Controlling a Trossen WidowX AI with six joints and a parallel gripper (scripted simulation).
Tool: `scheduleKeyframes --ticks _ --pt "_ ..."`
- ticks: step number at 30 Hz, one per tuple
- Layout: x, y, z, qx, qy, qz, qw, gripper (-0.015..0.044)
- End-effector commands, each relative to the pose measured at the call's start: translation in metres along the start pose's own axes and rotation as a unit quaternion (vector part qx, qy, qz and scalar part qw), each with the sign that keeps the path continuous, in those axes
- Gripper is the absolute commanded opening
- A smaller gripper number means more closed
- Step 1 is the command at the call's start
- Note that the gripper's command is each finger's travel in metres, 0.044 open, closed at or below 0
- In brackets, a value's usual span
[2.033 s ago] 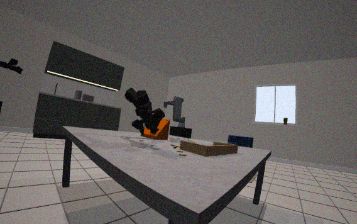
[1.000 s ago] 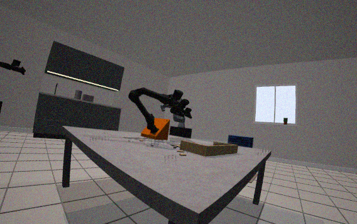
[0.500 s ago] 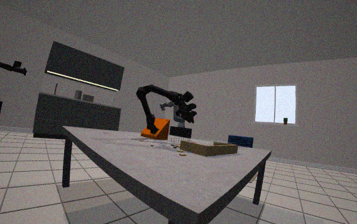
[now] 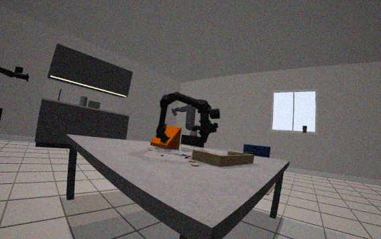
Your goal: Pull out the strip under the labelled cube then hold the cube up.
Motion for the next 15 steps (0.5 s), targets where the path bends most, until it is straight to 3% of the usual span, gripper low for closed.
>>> scheduleKeyframes --ticks 1,15 --pt "-0.006 -0.005 0.015 -0.004 0.074 0.027 0.997 0.0" --pt "-0.005 -0.007 0.025 -0.005 0.074 0.027 0.997 0.0"
Point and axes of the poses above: the point midway between the two fingers, 35 mm back from their tips, its own z axis out along the fingers, its own y axis across the jaws, x = y × z, the point moved 5 cm from there along -z, back along the fingers, and after that the axes turned 15 degrees about -z, right-handed, at the moved point
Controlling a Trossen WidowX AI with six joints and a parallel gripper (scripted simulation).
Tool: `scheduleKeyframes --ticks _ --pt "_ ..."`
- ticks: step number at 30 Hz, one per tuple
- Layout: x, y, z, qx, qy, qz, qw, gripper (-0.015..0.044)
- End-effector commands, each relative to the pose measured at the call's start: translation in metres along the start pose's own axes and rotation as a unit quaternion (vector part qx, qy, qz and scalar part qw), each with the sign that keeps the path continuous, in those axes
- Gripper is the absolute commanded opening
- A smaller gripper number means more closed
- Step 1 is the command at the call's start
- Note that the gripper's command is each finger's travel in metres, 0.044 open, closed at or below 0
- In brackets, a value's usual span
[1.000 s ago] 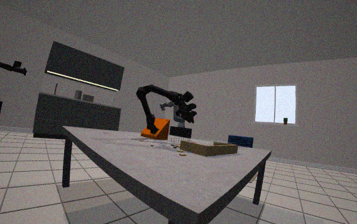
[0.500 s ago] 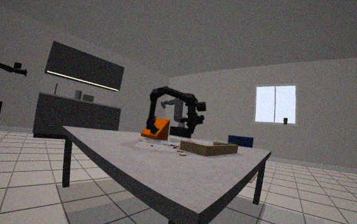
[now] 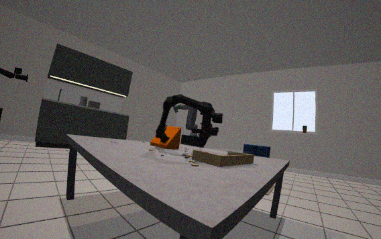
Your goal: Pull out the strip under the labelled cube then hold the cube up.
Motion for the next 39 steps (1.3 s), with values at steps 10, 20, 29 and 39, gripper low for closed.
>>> scheduleKeyframes --ticks 10,20,29,39 --pt "-0.002 0.0 0.022 -0.002 0.001 0.0 1.0 0.0" --pt "-0.002 0.0 0.038 -0.002 0.001 0.0 1.0 0.0" --pt "-0.001 -0.002 0.053 -0.001 0.001 0.001 1.0 0.0" --pt "0.0 -0.003 0.065 0.0 0.001 0.001 1.0 0.0"
Point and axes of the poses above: the point midway between the two fingers, 35 mm back from their tips, its own z axis out along the fingers, its own y axis across the jaws, x = y × z, the point moved 5 cm from there along -z, back along the fingers, and after that the axes turned 15 degrees about -z, right-handed, at the moved point
